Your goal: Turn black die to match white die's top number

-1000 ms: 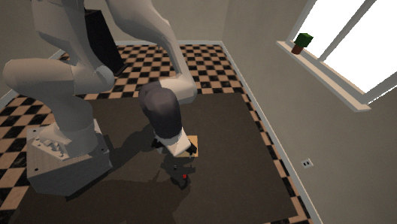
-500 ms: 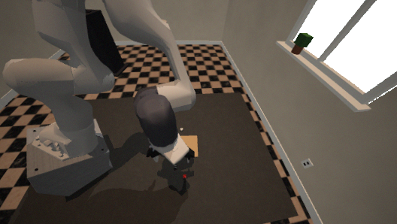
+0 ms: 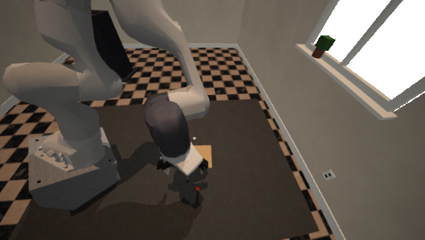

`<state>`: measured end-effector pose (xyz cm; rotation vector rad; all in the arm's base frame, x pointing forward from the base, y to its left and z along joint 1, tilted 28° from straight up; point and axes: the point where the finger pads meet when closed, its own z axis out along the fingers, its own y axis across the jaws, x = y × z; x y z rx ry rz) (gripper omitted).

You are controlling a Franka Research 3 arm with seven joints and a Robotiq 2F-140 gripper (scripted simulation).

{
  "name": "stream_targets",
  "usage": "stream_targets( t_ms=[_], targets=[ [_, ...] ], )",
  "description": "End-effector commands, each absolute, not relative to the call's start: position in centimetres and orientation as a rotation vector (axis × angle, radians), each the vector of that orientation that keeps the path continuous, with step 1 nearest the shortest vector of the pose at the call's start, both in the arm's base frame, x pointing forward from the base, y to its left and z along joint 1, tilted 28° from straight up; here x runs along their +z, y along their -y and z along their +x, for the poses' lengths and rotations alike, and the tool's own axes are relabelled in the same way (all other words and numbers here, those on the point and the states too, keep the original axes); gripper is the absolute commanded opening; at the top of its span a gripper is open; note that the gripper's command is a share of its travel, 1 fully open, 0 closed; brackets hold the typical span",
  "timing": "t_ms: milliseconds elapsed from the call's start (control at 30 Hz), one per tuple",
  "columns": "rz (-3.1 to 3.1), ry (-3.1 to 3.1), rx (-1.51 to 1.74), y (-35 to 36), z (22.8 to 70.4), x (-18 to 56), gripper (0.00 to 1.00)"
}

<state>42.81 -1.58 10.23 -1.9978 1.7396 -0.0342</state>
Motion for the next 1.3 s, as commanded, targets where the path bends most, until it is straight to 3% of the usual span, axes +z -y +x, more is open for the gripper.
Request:
stream_targets(
  t_ms=[0,500,1267],
  targets=[
    [-2.016,-1.723,-0.040,1.6,42.7,10.1,1.00],
    [-2.004,-1.737,-0.036,1.6,42.8,10.1,1.00],
    [-1.500,-2.196,0.133,1.2,43.4,9.0,1.00]
  ],
)
